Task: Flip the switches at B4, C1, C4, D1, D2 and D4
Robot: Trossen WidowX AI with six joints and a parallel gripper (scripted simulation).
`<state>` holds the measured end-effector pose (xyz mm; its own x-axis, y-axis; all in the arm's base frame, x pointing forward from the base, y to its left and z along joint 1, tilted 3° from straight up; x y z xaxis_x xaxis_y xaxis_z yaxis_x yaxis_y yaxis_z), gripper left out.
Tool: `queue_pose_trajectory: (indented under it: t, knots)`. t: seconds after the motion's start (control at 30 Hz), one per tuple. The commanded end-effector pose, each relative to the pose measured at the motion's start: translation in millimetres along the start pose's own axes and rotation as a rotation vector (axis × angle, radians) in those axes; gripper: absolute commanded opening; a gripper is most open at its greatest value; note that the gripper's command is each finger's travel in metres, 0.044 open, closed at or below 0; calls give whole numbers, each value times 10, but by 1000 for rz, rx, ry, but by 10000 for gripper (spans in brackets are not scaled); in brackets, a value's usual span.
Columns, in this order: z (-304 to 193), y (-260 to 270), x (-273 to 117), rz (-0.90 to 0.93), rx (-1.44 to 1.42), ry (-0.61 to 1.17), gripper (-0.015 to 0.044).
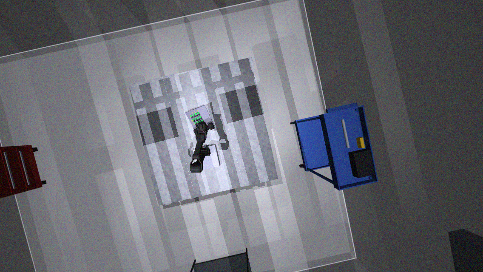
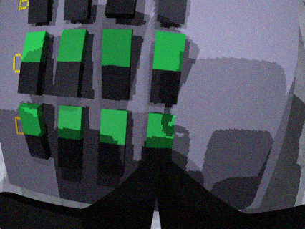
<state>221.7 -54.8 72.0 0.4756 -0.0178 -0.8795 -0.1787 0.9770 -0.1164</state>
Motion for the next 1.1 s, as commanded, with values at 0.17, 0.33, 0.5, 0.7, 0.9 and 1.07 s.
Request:
queue_pose_trajectory:
  t: [0.17, 0.33, 0.5, 0.7, 0.9, 1.07]
  knots:
    - [-15, 3, 21, -1, 6, 4, 0]
    - [-15, 3, 27, -1, 6, 4, 0]
    - [-16, 3, 34, -1, 6, 4, 0]
    - [1, -2, 10, 0, 0, 2, 0]
    - [27, -3, -593, 2, 6, 31, 0]
    - [25, -1, -615, 2, 6, 32, 0]
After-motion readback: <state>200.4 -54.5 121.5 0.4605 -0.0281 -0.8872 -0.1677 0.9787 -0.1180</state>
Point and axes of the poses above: the point midway between the two fingers, 35 mm back from their tips, its own x axis out along the fingers, its own y axis across the jaws, z = x × y, the point moved 4 cm from there along -x, back along the fingers, and after that the axes turned 6 degrees about -x, right-handed, at the moved point
